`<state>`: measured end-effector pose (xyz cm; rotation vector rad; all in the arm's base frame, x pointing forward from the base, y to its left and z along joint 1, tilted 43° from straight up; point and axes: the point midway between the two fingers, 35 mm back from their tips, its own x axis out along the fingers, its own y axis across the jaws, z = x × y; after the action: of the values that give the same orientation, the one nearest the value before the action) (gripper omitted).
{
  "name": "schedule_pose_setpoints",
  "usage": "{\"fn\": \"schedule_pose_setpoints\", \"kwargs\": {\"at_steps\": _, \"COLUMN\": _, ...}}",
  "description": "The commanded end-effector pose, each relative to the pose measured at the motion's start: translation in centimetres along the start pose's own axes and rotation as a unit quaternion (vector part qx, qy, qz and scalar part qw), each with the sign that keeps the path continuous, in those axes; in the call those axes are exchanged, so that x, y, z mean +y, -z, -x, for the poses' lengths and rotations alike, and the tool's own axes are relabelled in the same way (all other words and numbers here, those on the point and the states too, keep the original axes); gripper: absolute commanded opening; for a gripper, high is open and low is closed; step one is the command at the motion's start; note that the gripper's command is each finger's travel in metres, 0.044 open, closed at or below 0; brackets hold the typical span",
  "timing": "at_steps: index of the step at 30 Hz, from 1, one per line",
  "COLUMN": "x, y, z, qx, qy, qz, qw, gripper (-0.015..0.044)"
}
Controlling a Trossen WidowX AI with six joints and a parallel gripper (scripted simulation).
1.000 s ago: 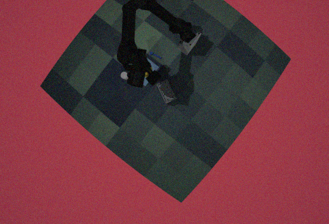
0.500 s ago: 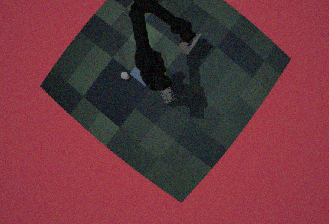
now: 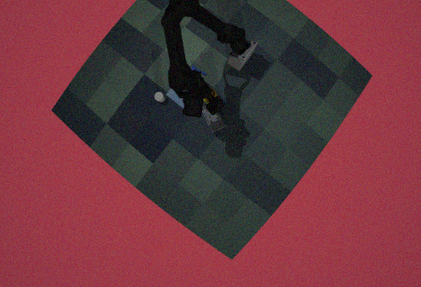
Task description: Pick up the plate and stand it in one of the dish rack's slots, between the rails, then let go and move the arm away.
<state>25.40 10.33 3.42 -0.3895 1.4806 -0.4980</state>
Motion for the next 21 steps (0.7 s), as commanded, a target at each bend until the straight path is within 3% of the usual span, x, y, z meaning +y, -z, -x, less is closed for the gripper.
{"fn": "schedule_pose_setpoints", "kwargs": {"at_steps": 1, "x": 0.1, "y": 0.2, "z": -1.2, "qx": 0.026, "qy": -0.03, "qz": 0.037, "qw": 0.998, "gripper": 0.0}}
{"fn": "schedule_pose_setpoints", "kwargs": {"at_steps": 21, "x": 0.6, "y": 0.2, "z": -5.4, "qx": 0.059, "qy": -0.201, "qz": 0.21, "qw": 0.955, "gripper": 0.0}}
